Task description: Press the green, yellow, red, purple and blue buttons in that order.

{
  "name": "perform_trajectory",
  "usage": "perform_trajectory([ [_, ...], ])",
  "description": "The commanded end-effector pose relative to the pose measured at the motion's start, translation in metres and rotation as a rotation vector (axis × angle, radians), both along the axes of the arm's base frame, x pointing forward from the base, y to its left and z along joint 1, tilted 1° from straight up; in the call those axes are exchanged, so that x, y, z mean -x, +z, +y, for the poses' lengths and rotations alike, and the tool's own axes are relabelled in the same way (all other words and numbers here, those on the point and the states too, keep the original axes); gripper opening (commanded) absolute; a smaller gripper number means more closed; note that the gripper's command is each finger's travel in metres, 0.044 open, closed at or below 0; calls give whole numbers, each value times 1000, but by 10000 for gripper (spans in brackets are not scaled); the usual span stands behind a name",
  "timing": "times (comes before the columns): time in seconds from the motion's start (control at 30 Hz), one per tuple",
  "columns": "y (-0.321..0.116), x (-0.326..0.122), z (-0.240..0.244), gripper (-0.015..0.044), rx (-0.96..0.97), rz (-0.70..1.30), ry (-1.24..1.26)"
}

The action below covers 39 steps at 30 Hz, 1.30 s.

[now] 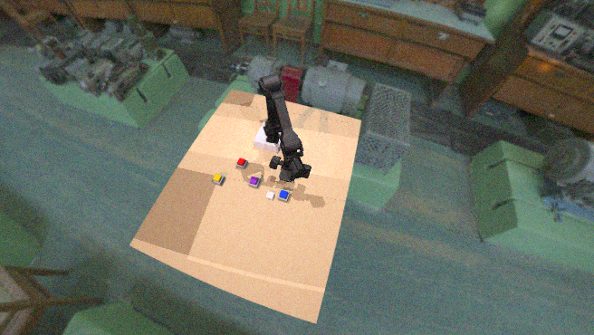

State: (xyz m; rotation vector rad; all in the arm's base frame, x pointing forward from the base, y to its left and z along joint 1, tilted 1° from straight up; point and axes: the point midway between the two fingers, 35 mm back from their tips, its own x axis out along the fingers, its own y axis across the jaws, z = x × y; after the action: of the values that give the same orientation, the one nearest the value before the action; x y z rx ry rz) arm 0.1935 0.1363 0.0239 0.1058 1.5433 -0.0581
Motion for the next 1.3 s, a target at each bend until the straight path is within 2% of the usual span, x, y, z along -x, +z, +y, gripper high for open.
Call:
perform_trajectory([
  [0.0,-6,2,0,20,0,8,-4],
  [0.63,-7,2,0,20,0,8,-4],
  [0.77,24,2,-1,20,0,7,-4],
  [0.9,29,2,-1,20,0,7,-4],
  [1.07,86,3,-3,20,0,7,-4],
  [1.27,90,-12,-13,20,1,6,-4],
])
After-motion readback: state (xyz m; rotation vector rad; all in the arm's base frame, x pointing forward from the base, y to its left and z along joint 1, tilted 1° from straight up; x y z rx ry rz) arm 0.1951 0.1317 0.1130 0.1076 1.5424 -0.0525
